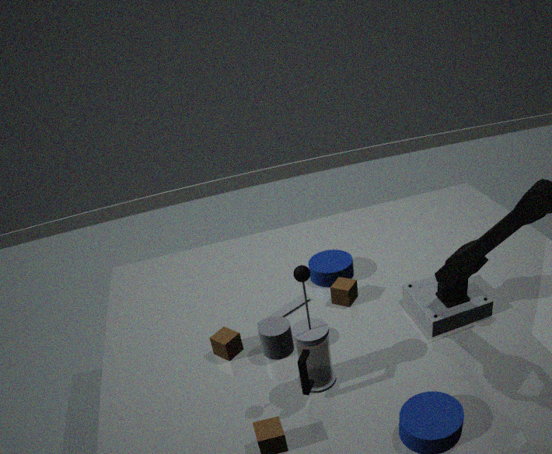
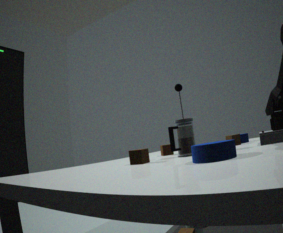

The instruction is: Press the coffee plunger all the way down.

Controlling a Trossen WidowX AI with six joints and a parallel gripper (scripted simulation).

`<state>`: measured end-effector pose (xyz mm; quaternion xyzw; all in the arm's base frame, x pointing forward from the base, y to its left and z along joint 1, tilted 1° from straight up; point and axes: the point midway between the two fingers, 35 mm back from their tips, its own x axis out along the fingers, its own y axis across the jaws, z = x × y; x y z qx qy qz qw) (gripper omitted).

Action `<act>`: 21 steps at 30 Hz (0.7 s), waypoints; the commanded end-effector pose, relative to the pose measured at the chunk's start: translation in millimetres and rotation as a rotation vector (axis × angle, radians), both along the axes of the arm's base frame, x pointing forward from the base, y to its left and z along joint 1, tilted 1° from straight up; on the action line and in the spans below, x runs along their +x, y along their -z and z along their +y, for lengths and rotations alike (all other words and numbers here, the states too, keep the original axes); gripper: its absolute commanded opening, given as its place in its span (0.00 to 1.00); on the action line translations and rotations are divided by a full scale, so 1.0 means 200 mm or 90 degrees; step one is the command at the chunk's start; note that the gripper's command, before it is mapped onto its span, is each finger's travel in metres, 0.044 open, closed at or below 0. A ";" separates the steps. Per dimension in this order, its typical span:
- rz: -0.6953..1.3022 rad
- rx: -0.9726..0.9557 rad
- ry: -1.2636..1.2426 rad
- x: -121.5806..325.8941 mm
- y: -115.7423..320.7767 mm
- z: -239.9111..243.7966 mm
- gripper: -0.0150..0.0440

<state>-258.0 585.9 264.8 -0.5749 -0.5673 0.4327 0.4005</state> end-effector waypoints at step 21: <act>0.372 -0.008 0.332 1.85 -0.34 -0.24 1.00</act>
